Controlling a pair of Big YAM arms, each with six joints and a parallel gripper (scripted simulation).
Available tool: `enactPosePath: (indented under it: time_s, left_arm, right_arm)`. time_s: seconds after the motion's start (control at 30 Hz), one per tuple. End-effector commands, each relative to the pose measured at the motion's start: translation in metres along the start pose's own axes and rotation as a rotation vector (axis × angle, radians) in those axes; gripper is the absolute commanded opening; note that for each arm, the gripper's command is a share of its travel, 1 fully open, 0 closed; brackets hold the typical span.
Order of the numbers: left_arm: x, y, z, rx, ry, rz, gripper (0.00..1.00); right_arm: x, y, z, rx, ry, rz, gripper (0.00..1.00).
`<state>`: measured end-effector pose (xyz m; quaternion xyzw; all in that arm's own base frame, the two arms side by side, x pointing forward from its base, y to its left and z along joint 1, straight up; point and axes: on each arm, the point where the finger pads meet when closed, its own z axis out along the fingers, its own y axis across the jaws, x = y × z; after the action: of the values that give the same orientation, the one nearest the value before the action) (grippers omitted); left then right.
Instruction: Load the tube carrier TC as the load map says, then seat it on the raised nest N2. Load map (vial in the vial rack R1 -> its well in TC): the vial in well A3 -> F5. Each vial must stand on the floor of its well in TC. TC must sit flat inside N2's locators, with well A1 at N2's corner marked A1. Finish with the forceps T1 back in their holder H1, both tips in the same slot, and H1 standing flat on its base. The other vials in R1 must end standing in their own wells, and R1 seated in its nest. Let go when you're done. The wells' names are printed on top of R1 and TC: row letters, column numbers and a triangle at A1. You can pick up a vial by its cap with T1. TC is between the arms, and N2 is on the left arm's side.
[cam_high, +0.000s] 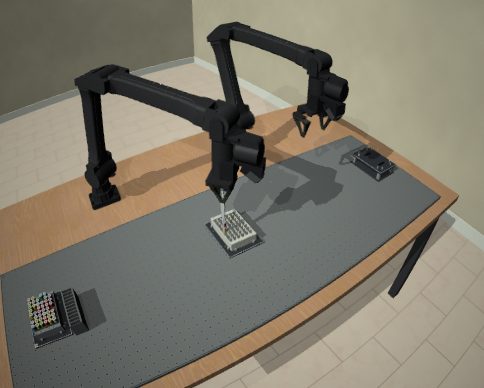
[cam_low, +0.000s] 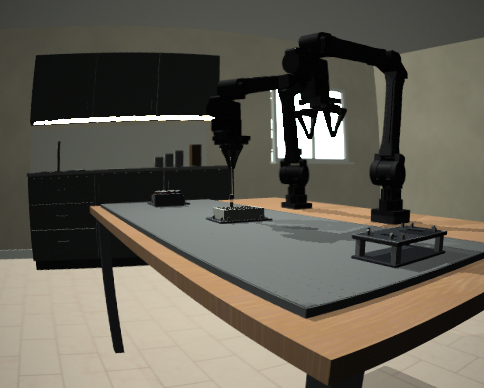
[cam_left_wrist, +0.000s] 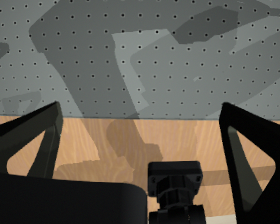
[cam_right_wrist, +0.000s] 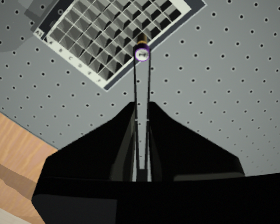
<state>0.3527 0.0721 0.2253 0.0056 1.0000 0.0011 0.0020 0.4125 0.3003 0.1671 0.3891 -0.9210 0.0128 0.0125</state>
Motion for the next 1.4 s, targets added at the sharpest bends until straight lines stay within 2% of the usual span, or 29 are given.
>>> enactPosePath:
  time_s: [0.0, 0.5, 0.53, 1.37]
  left_arm:
    - [-0.008, 0.000, -0.014, -0.006, -0.031, 0.015, 1.00]
    - [-0.008, 0.000, -0.014, -0.006, -0.031, 0.015, 1.00]
    - [-0.008, 0.000, -0.014, -0.006, -0.031, 0.015, 1.00]
    - [-0.008, 0.000, -0.014, -0.006, -0.031, 0.015, 1.00]
  right_arm:
    - [-0.001, -0.004, 0.006, 0.001, 0.002, 0.017, 0.09]
    - [-0.001, -0.004, 0.006, 0.001, 0.002, 0.017, 0.09]
    - [-0.003, -0.004, 0.030, -0.007, 0.051, 0.016, 0.09]
    - [-0.009, -0.004, 0.023, -0.005, 0.038, 0.016, 0.09]
